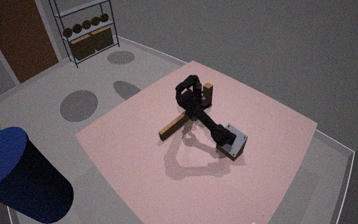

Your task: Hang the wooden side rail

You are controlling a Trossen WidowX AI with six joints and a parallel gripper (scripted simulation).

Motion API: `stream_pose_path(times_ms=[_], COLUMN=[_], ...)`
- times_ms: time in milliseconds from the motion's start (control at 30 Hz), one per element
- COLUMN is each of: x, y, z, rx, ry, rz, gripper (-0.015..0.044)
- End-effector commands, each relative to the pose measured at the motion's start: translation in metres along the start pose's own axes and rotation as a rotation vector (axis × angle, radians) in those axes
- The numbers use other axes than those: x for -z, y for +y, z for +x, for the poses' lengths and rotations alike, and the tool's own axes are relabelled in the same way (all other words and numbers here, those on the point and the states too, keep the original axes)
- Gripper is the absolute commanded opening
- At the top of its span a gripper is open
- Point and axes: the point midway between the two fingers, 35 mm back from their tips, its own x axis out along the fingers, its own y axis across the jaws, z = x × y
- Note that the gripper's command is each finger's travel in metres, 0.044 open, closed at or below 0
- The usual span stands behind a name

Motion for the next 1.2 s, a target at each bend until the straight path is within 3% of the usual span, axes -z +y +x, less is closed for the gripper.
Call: stream_pose_path(times_ms=[0, 1167], x=[0.0027, 0.0063], y=[-0.0013, -0.0008], z=[-0.0038, -0.0046], rx=[0.007, 0.007], ry=[0.006, 0.006], rz=[0.0, 0.0], gripper=[0.0, 0.0])
